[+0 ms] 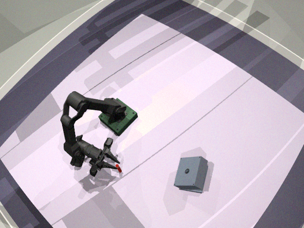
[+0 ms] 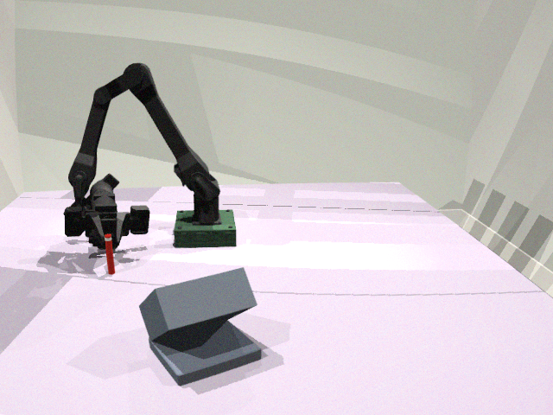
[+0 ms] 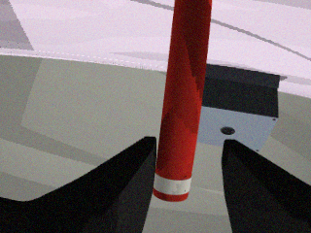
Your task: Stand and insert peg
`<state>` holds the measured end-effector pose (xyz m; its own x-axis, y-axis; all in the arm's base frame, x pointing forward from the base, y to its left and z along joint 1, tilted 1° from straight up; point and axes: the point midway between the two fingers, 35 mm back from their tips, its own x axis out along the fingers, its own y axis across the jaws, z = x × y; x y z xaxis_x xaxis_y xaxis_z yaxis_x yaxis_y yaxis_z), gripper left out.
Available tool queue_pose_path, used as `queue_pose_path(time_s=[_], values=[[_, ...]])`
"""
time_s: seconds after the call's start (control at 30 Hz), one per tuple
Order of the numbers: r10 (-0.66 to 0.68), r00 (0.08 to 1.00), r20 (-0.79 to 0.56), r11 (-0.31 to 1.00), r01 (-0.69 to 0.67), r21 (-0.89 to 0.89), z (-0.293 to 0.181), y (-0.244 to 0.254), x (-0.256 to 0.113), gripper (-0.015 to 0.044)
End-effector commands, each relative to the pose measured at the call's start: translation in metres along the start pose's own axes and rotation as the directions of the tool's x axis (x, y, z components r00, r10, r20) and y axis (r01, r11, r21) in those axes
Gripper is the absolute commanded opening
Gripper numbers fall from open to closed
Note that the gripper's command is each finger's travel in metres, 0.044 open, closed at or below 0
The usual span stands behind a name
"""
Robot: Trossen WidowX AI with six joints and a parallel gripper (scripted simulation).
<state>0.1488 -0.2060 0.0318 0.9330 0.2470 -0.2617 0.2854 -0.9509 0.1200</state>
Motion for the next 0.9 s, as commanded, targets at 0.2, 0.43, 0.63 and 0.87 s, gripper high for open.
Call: queue_pose_path(time_s=[0.2, 0.43, 0.63, 0.87], values=[[0.0, 1.0, 0.0, 1.0, 0.0, 0.0, 0.0, -0.0001, 0.0, 0.013], [0.0, 1.0, 0.0, 1.0, 0.0, 0.0, 0.0, -0.0001, 0.0, 0.013], [0.0, 1.0, 0.0, 1.0, 0.0, 0.0, 0.0, -0.0001, 0.0, 0.0183], [0.0, 1.0, 0.0, 1.0, 0.0, 0.0, 0.0, -0.0001, 0.0, 0.0366]])
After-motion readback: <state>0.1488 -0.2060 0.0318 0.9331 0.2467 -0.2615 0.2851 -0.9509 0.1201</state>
